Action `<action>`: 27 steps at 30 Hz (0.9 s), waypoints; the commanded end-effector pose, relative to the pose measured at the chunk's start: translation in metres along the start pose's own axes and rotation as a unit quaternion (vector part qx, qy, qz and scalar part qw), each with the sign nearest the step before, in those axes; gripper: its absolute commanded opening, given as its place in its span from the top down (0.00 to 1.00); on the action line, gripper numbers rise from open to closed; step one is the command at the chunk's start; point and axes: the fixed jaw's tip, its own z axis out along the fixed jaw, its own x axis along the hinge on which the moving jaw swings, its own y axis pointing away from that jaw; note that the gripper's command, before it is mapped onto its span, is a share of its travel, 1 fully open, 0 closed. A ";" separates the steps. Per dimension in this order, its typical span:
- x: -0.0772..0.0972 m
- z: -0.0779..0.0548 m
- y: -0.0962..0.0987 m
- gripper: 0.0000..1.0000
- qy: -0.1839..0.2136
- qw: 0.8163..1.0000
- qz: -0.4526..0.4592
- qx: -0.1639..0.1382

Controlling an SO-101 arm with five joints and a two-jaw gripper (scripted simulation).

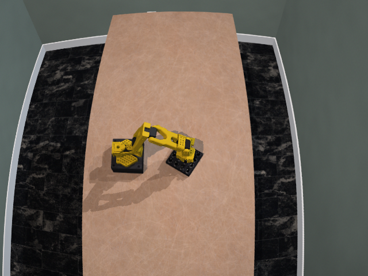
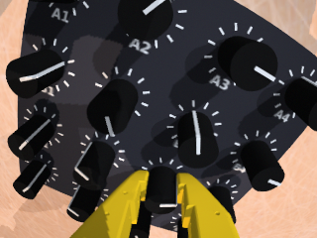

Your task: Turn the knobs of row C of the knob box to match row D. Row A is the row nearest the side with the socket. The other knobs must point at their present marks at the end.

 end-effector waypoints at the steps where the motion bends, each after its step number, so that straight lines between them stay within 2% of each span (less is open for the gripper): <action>1: 0.000 0.000 0.001 0.99 -0.001 0.999 0.036 -0.006; 14: -0.001 0.000 0.000 0.99 0.000 0.991 0.132 -0.006; 27: -0.002 0.000 0.000 0.99 0.000 0.970 0.243 -0.006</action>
